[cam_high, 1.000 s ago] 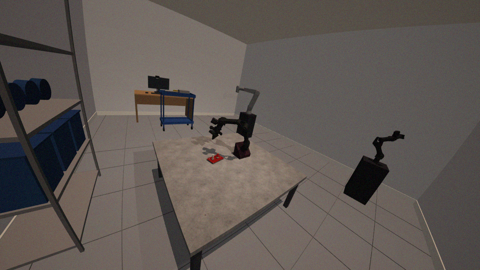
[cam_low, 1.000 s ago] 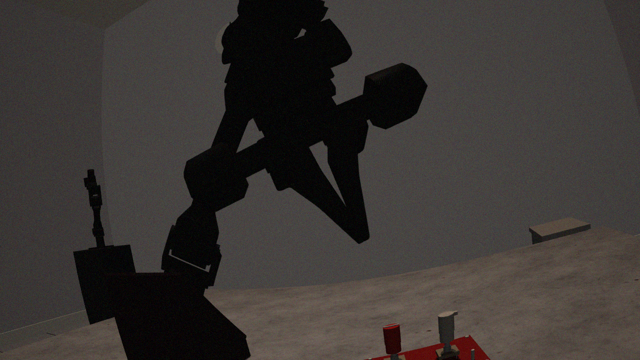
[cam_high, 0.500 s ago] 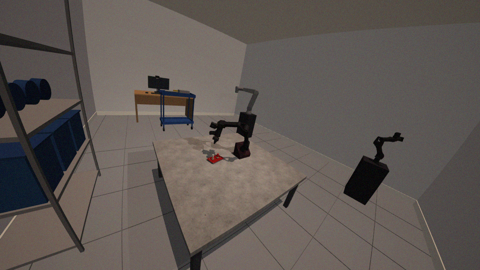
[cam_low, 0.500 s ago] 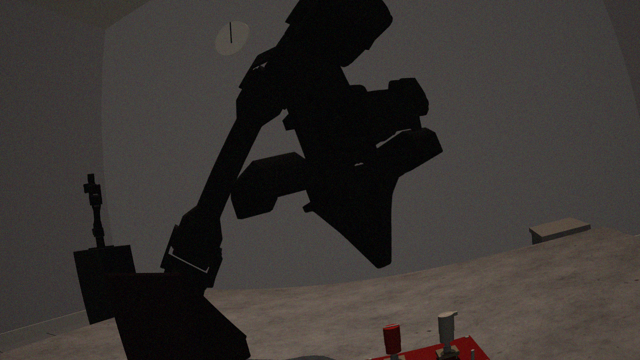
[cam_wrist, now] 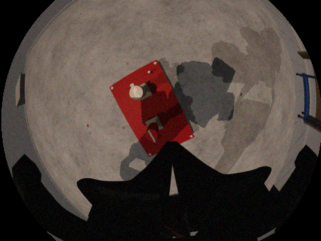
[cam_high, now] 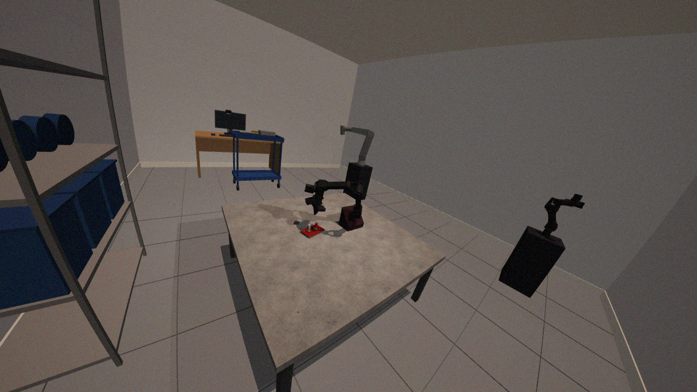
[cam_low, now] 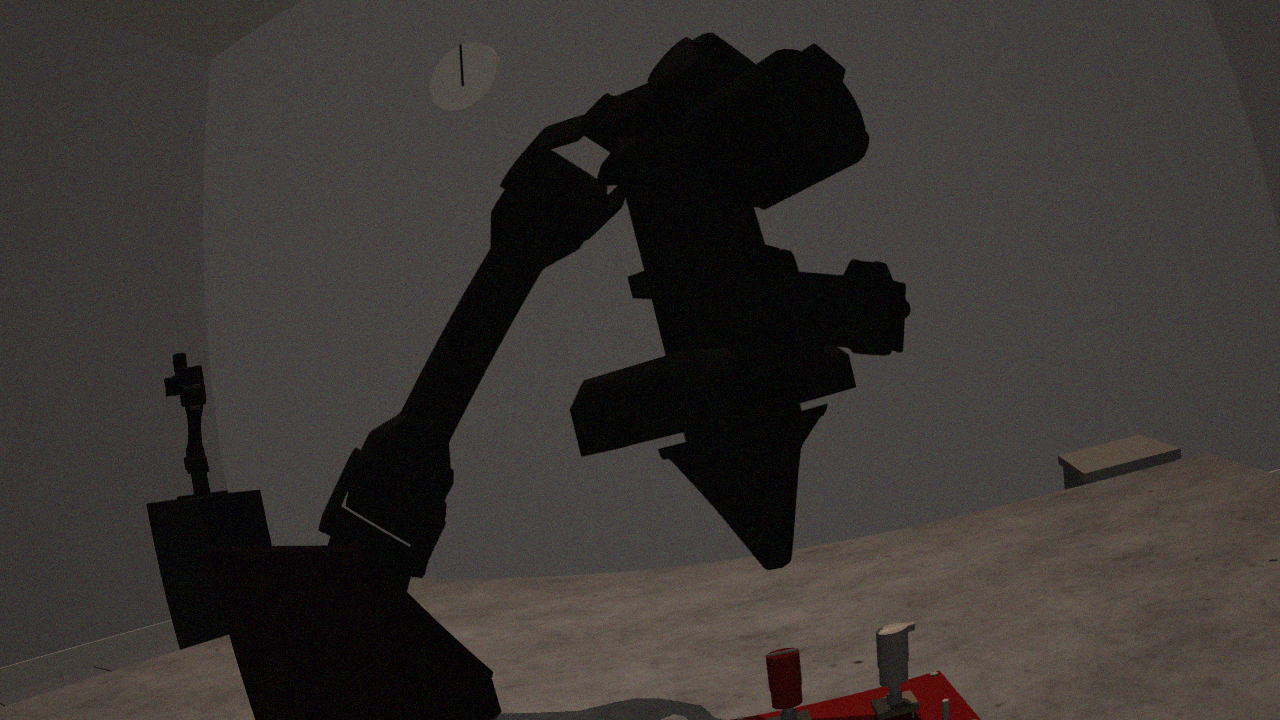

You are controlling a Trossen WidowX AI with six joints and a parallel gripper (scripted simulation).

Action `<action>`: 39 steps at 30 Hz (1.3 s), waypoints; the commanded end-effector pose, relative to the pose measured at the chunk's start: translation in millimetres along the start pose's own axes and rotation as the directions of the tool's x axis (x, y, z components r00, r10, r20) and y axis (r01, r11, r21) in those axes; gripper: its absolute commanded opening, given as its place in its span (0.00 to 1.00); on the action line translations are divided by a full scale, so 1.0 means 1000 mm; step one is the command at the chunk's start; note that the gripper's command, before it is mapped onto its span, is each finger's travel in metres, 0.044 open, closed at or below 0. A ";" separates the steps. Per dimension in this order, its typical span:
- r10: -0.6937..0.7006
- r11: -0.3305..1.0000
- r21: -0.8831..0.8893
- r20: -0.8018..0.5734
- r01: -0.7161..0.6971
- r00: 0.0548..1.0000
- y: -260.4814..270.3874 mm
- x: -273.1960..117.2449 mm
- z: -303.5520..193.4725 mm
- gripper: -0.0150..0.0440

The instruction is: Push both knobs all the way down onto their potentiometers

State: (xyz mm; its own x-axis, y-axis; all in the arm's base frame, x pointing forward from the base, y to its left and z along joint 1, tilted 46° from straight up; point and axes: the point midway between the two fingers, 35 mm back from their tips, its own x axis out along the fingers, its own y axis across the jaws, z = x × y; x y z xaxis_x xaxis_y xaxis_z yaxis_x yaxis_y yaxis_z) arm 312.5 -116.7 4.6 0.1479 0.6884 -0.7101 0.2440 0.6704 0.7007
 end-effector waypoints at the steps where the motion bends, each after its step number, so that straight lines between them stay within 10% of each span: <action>1: -0.004 0.994 -0.111 -0.030 0.001 1.000 0.009 0.003 -0.005 0.25; 39: -0.002 0.960 -0.279 -0.079 -0.020 0.997 0.024 0.051 -0.015 0.25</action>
State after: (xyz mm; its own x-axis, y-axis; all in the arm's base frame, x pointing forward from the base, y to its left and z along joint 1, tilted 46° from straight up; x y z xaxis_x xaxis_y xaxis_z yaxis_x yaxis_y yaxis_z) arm 311.6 -61.5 -13.4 0.0673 0.7044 -0.7066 -0.0425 0.7096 0.7033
